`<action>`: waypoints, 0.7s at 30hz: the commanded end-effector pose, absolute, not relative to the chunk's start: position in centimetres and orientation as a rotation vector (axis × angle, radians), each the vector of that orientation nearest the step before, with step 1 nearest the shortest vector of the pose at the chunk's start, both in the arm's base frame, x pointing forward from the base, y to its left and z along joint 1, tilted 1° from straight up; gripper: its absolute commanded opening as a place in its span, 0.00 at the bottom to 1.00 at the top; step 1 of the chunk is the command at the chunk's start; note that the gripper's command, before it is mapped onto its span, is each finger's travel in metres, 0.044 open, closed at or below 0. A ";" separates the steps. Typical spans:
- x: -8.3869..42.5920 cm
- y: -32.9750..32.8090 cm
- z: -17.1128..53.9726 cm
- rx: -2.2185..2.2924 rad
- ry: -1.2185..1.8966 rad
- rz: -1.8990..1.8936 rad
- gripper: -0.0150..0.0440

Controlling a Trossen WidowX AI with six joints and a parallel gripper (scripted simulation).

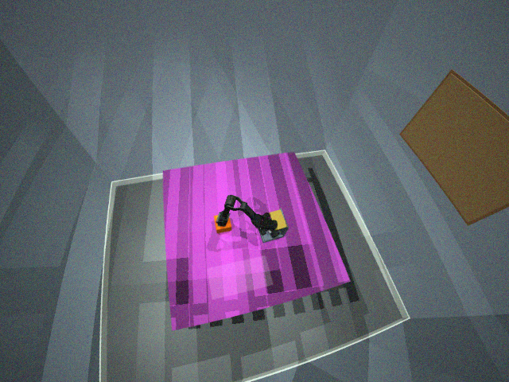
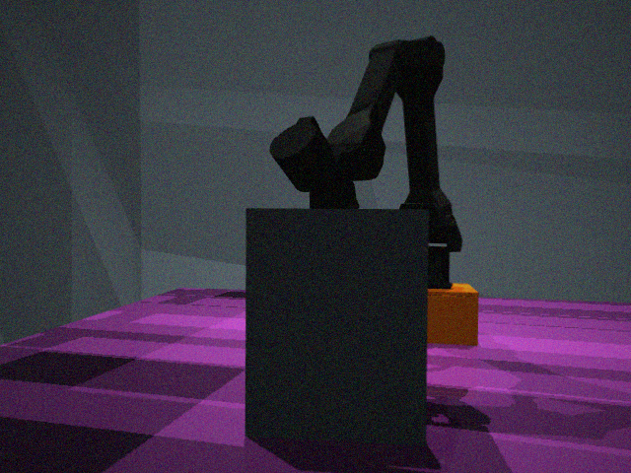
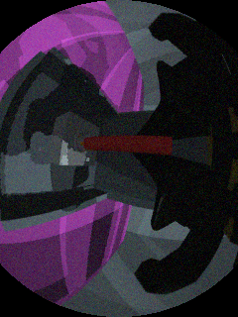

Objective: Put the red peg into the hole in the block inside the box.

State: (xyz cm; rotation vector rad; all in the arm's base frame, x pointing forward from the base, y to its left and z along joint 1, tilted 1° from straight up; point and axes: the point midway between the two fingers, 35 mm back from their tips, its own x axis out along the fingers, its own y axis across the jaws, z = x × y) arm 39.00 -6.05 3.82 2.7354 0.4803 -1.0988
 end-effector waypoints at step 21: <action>38.9 -6.0 1.1 2.738 0.476 -1.109 0.25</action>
